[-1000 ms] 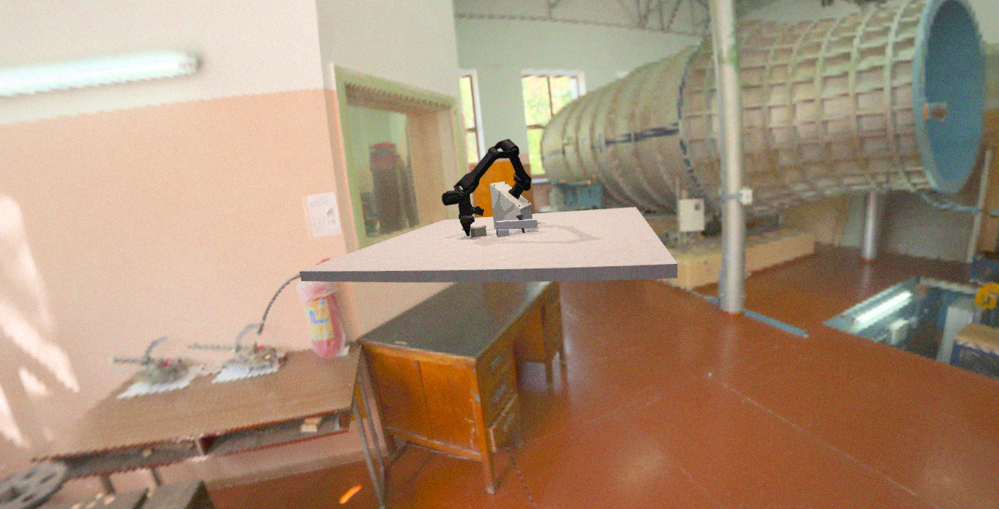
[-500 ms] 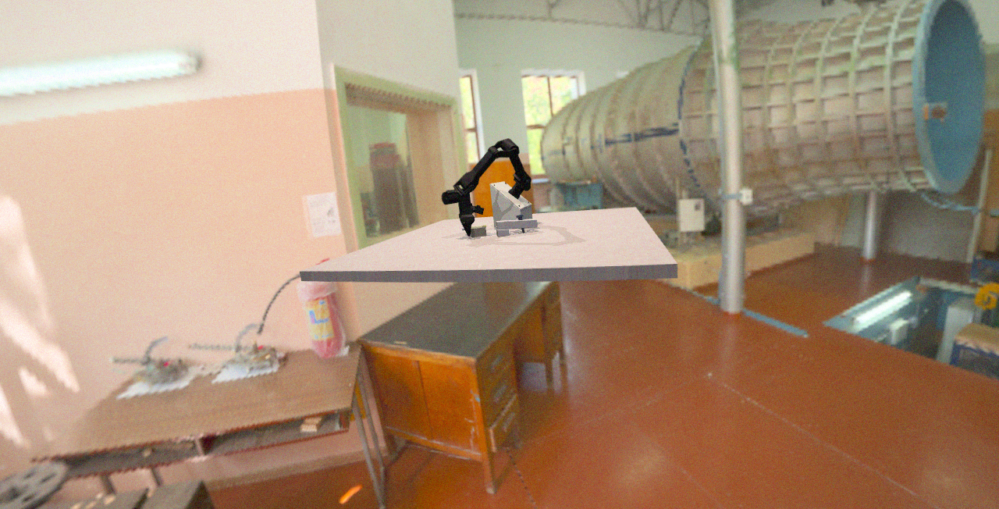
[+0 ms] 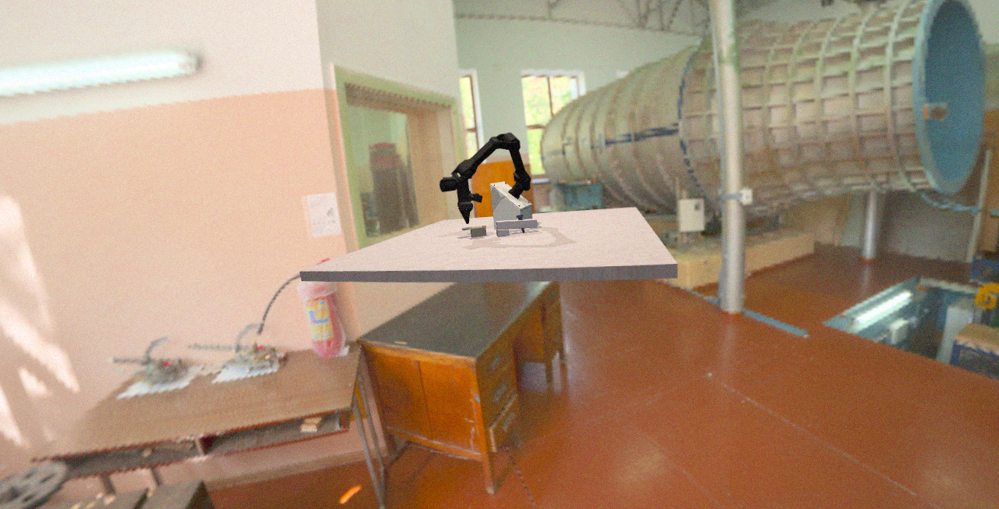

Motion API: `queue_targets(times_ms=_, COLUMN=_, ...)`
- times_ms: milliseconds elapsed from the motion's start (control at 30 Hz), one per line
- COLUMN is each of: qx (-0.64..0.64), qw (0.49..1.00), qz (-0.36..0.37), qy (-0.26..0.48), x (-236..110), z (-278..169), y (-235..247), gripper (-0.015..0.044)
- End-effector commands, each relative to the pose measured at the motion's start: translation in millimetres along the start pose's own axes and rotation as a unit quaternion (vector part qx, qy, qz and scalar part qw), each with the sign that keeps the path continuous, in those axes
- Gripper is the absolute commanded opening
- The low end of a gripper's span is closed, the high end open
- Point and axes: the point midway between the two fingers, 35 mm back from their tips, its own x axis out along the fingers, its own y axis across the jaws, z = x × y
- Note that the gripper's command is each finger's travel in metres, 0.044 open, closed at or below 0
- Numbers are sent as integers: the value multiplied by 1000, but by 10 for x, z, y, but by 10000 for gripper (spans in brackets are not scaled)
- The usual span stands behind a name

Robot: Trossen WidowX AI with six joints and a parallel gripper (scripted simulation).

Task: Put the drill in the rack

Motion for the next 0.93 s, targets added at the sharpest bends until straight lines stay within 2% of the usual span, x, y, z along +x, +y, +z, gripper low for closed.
queue_targets(times_ms=0, qx=-3, qw=1000, qz=2, qy=4, x=-174, z=-19, y=-5, gripper=440)
queue_targets(times_ms=133, qx=-8, qw=1000, qz=2, qy=3, x=-94, z=0, y=-54, gripper=440)
queue_targets(times_ms=233, qx=-50, qw=999, qz=14, qy=13, x=-51, z=75, y=-313, gripper=440)
queue_targets(times_ms=467, qx=-35, qw=997, qz=35, qy=67, x=-64, z=379, y=-778, gripper=440)
queue_targets(times_ms=667, qx=-28, qw=992, qz=31, qy=115, x=-62, z=739, y=-1202, gripper=440)
queue_targets(times_ms=900, qx=-51, qw=987, qz=13, qy=149, x=23, z=1411, y=-1673, gripper=440)
